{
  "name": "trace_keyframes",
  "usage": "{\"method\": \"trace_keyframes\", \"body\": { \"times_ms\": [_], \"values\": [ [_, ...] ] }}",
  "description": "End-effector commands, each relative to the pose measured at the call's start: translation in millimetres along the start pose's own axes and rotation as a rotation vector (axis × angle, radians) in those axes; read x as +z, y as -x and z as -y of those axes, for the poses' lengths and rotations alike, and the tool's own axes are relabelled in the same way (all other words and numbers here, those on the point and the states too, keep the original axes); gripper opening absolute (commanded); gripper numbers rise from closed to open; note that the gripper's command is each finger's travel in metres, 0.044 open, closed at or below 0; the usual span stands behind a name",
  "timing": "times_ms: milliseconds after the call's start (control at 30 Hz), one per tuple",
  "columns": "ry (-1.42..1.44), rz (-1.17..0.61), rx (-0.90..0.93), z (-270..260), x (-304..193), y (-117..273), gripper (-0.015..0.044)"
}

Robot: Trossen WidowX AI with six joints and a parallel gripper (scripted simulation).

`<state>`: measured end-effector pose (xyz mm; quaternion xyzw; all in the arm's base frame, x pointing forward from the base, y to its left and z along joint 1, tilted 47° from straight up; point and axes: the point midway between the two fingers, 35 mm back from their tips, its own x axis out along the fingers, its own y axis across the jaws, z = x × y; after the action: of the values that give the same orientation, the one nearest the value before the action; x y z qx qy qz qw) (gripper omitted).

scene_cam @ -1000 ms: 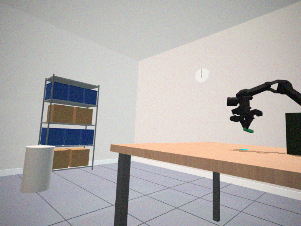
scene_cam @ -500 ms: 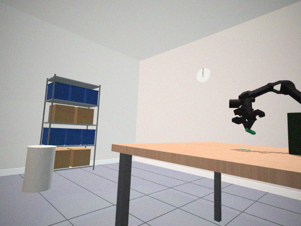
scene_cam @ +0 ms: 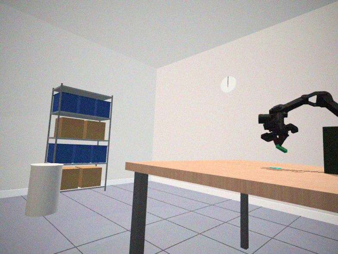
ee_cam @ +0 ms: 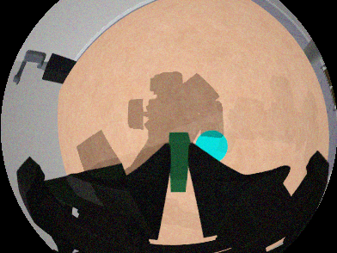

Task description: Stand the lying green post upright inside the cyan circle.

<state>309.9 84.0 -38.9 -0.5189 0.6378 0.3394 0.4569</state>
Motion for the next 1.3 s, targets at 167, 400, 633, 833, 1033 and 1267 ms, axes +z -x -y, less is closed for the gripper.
{"method": "trace_keyframes", "body": {
  "times_ms": [167, 400, 633, 833, 1033, 1267],
  "values": [
    [0.008, 0.069, 0.021, -1.3, -0.4, -0.5, 0.0023],
    [0.013, 0.119, 0.037, -1.6, -0.6, -1.9, 0.0023],
    [0.019, 0.169, 0.049, -1.8, -0.7, -2.9, 0.0023],
    [0.024, 0.213, 0.058, -1.9, -0.8, -3.4, 0.0023],
    [0.030, 0.258, 0.064, -1.8, -0.9, -3.7, 0.0023],
    [0.036, 0.310, 0.069, -1.5, -1.0, -3.6, 0.0023]
  ]
}}
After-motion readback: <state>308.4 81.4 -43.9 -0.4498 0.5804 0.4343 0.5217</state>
